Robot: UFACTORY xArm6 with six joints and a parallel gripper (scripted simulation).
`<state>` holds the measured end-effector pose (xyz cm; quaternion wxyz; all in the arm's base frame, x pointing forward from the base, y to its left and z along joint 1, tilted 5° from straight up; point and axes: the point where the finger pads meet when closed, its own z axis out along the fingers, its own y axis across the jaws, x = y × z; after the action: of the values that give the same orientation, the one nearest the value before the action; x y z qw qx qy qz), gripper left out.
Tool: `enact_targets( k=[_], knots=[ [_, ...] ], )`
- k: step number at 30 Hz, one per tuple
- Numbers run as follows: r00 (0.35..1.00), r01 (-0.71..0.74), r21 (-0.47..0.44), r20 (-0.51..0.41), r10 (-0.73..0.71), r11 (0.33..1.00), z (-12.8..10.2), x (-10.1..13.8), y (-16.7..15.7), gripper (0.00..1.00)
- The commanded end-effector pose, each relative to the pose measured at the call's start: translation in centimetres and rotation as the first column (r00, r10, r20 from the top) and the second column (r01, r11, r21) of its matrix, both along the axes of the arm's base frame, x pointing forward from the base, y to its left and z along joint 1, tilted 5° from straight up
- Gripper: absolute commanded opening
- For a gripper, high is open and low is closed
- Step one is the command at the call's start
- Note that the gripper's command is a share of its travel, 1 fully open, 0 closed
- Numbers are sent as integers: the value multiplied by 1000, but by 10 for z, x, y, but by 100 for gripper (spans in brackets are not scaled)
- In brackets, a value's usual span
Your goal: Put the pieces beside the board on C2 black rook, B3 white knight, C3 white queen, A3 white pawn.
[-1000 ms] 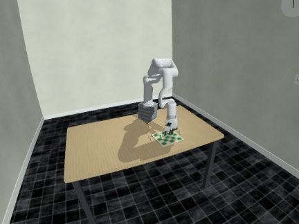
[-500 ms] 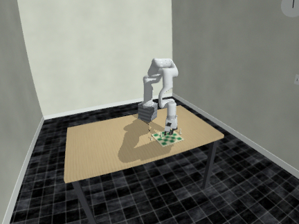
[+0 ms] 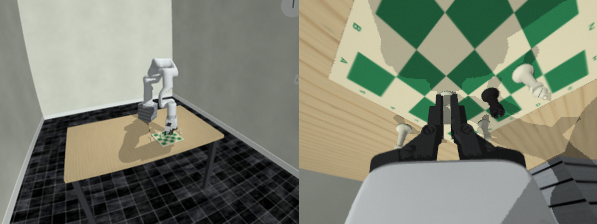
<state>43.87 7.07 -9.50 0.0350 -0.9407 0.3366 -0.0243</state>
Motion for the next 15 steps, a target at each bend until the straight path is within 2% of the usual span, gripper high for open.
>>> enact_targets(
  k=[1,15],
  knots=[
    [1000,0,1,3,0,1000,1,1,0,0],
    [1000,0,1,3,0,1000,-2,2,0,0]
  ],
)
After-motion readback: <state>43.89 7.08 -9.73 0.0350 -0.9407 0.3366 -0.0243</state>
